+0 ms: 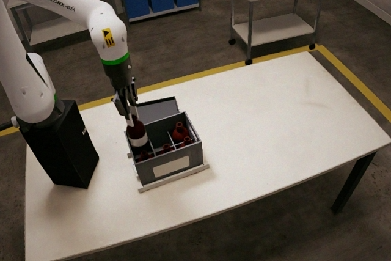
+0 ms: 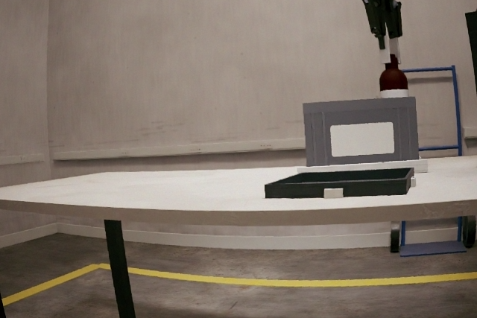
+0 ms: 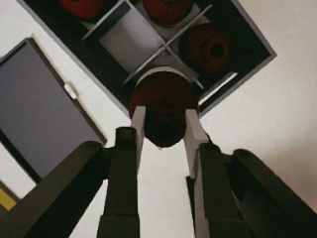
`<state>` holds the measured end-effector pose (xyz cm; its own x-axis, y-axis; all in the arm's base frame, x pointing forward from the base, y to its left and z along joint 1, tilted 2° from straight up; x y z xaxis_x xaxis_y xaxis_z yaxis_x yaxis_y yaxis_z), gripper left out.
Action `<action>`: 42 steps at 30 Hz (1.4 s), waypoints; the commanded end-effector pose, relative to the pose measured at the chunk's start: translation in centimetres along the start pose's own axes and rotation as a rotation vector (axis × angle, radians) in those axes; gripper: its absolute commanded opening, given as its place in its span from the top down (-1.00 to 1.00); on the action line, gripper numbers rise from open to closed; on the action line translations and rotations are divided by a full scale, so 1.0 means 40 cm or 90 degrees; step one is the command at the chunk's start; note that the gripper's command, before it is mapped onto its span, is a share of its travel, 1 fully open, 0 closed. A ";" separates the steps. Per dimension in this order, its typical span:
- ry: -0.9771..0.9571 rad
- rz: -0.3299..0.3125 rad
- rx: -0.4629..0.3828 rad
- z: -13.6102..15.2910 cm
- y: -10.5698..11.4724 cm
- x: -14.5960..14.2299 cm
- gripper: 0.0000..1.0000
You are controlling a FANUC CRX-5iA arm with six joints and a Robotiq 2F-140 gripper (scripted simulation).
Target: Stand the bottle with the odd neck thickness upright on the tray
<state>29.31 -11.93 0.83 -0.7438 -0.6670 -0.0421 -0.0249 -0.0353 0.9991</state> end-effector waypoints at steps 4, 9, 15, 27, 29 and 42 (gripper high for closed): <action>0.000 0.000 0.001 -0.001 0.001 -0.001 0.80; 0.000 0.000 0.001 -0.001 0.001 -0.001 0.80; 0.000 0.000 0.001 -0.001 0.002 -0.001 0.80; 0.000 0.000 0.001 -0.001 0.012 -0.001 0.80; 0.000 0.000 0.001 -0.001 0.016 -0.001 0.80; 0.000 0.000 0.001 -0.001 0.044 -0.001 0.80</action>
<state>29.27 -11.99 2.35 -0.7438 -0.6670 -0.0421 -0.0249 -0.0353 0.9991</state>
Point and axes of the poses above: the point where the finger pads meet when closed, its own y axis back along the fingers, its own x axis across the jaws, z = x × y, the point moved 7 cm from there along y, back along the fingers, and after that the axes turned 4 degrees about y, right-handed, at the moved point
